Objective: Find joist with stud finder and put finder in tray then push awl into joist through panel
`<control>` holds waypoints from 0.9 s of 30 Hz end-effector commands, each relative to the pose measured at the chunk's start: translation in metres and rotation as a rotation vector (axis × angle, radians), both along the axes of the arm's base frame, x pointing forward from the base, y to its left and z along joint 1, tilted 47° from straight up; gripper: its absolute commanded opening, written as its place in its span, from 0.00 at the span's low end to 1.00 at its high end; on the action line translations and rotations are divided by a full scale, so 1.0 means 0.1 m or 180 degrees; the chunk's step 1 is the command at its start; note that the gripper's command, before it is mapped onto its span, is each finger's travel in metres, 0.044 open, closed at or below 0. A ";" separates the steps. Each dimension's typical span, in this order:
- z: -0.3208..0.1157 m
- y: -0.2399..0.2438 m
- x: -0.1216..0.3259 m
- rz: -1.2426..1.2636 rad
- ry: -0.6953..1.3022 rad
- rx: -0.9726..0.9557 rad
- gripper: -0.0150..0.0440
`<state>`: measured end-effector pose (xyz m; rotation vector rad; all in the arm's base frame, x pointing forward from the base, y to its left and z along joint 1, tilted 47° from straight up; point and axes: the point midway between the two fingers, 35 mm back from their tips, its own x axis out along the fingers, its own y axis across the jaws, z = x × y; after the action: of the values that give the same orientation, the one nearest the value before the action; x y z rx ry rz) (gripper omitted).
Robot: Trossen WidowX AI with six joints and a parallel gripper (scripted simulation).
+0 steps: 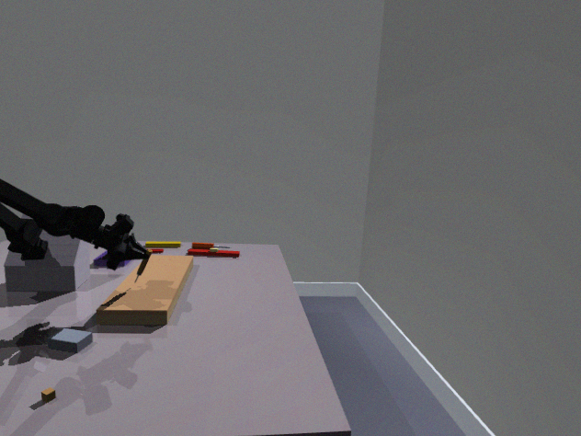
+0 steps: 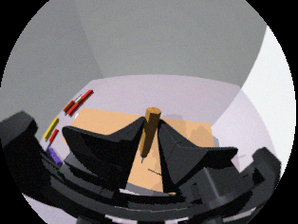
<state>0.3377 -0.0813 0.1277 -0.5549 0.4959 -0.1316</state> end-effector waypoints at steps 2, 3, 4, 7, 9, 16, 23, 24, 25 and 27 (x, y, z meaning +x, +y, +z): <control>0.28 0.00 -0.02 0.0223 -0.0493 -0.0282 0.25; 0.33 0.00 -0.03 0.0259 -0.0581 -0.0343 0.25; 0.38 0.00 -0.05 0.0293 -0.0668 -0.0406 0.25; 0.53 0.00 -0.09 0.0390 -0.0926 -0.0613 0.25; 0.63 0.00 -0.14 0.0449 -0.1096 -0.0764 0.25; 0.71 0.01 -0.17 0.0491 -0.1221 -0.0883 0.25; 0.70 0.01 -0.17 0.0491 -0.1221 -0.0883 0.25; 0.70 0.00 -0.17 0.0491 -0.1221 -0.0884 0.25; 0.70 0.00 -0.17 0.0491 -0.1221 -0.0884 0.25; 0.69 -0.01 -0.17 0.0491 -0.1221 -0.0884 0.25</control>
<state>0.3206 -0.0823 0.1964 -0.8105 0.0677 -0.1605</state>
